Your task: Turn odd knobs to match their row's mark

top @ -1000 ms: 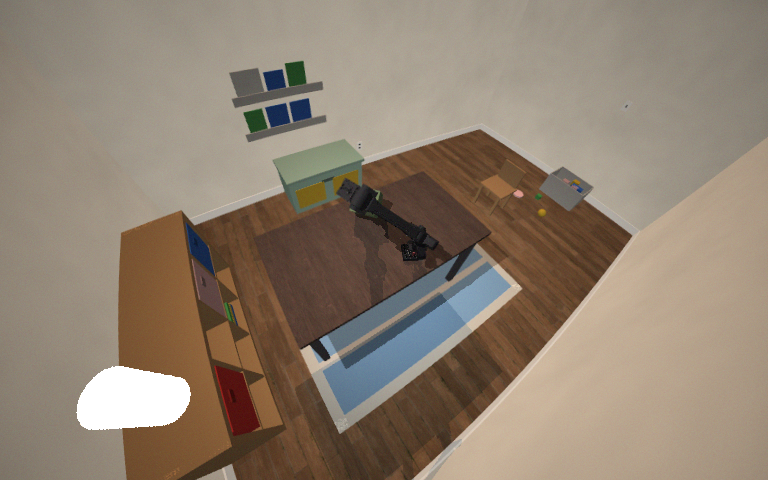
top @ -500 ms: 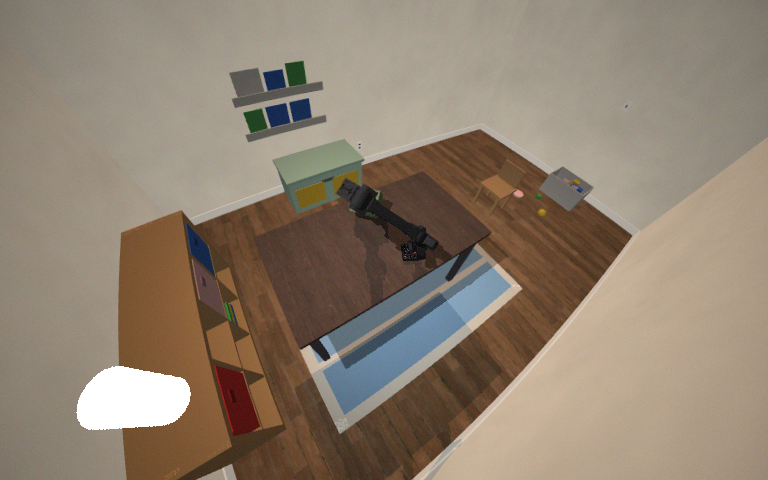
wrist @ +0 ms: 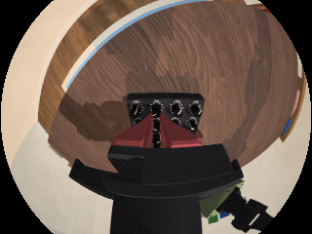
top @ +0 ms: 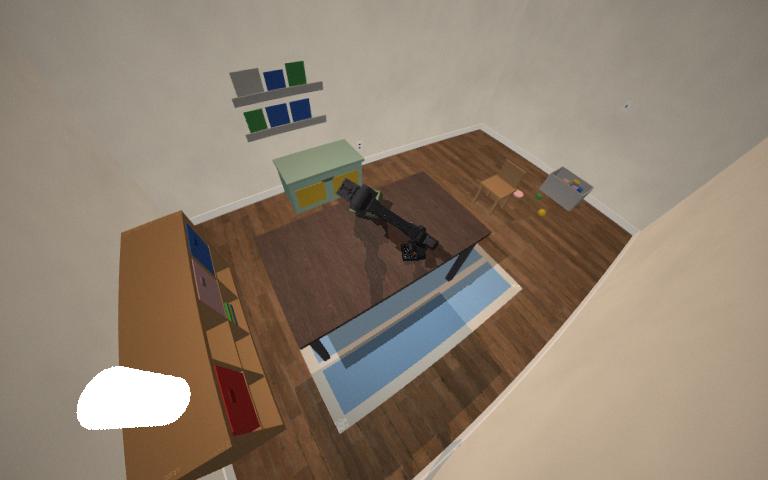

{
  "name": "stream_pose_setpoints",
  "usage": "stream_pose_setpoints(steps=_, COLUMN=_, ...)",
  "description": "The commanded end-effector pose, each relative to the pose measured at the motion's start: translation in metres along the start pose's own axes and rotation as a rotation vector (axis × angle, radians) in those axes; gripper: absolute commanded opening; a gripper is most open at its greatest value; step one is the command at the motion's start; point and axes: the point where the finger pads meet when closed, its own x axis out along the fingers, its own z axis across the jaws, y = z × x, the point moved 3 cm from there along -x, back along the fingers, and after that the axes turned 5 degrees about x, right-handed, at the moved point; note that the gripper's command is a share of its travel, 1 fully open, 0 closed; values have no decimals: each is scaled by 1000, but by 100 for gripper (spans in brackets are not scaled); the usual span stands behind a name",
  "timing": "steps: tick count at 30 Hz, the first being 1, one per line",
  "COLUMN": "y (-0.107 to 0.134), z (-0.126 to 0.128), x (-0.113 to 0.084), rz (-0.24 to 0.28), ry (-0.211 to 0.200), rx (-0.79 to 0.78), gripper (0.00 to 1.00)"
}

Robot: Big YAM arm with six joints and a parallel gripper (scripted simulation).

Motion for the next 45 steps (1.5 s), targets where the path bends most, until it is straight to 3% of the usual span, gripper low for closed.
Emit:
stream_pose_setpoints(steps=1, y=-19, z=8, x=3, rz=-14, ry=-7, rx=29, gripper=8)
stream_pose_setpoints(steps=31, y=-19, z=8, x=3, rz=-14, ry=-7, rx=-4, gripper=8)
stream_pose_setpoints(steps=45, y=-19, z=8, x=3, rz=-14, ry=-7, rx=-149, gripper=8)
